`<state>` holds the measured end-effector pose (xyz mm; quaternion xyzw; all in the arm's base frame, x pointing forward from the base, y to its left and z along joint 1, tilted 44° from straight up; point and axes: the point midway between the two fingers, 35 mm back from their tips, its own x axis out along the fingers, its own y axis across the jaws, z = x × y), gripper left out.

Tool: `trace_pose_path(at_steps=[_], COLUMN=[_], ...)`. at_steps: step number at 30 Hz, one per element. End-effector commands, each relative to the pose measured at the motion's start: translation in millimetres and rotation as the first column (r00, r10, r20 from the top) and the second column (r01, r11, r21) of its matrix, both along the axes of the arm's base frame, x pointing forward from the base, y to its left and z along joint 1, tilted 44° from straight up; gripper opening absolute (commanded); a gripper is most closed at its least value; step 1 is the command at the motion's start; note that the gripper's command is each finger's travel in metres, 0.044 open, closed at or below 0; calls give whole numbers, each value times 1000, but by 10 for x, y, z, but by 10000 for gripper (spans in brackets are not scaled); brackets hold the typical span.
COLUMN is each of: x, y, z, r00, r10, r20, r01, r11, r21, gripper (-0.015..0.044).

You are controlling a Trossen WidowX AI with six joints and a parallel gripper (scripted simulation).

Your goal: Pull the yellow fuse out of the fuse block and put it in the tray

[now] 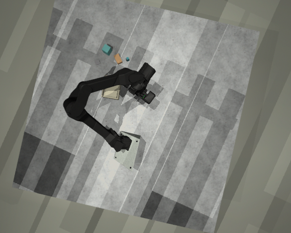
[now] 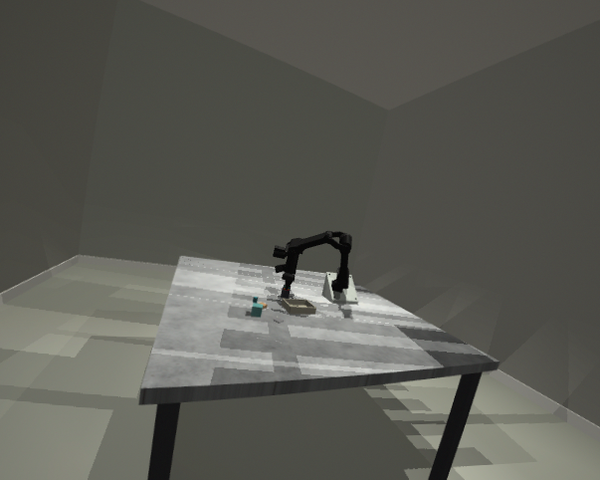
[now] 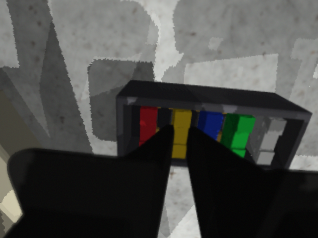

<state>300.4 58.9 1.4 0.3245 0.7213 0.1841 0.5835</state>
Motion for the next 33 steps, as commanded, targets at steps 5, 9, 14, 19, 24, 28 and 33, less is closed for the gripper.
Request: trace_pose_path(at_steps=[5, 9, 14, 19, 24, 28, 33], x=[7, 10, 14, 18, 21, 24, 27], y=[-23, -36, -53, -70, -87, -101, -118], z=[23, 37, 54, 71, 89, 103, 120], r00=[1000, 1000, 1000, 1000, 1000, 1000, 1000], r10=[0, -1, -1, -1, -2, -2, -3], r20=[0, 0, 0, 0, 0, 0, 0], r01=[0, 1, 1, 1, 2, 2, 3], r11=[1000, 1000, 1000, 1000, 1000, 1000, 1000], r21=[0, 0, 0, 0, 0, 0, 1], gripper=[0, 0, 0, 0, 0, 0, 0])
